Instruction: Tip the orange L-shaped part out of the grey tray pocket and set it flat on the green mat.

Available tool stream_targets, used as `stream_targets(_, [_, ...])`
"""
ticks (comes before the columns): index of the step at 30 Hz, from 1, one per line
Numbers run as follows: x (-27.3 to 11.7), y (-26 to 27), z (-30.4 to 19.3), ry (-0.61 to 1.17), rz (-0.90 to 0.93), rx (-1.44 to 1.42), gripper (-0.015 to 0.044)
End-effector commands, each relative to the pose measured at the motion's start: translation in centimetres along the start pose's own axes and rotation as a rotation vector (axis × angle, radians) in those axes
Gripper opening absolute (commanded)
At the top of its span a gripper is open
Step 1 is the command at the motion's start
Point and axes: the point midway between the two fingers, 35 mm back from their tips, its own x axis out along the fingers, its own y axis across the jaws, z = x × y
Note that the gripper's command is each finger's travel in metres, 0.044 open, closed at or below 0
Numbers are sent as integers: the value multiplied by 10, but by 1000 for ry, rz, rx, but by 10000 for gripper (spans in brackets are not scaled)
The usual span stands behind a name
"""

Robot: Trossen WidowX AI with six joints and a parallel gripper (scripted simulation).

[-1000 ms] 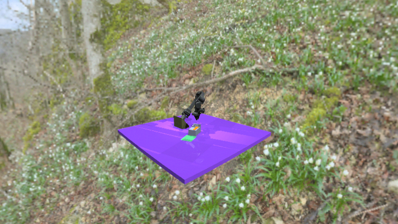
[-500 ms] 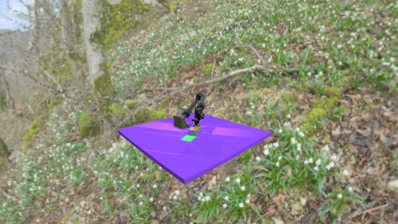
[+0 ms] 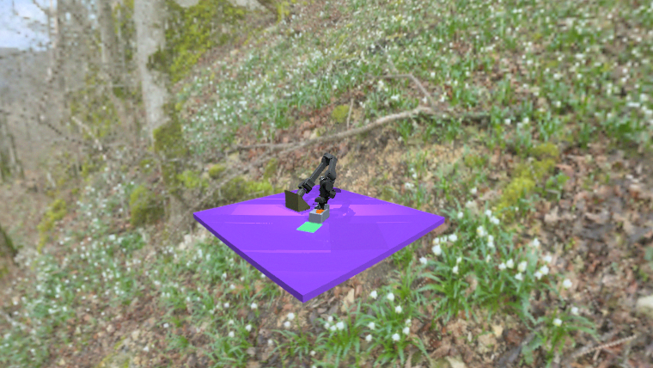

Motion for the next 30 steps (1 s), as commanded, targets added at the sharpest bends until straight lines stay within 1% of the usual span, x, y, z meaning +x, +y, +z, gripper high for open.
stream_targets(1, [7,-2,-1,2,-6,2,180])
stream_targets(7, [16,-1,-1,2,-5,2,180])
stream_targets(13, [17,-1,-1,2,-5,2,180])
stream_targets(30, [4,11,-1,2,-5,2,180])
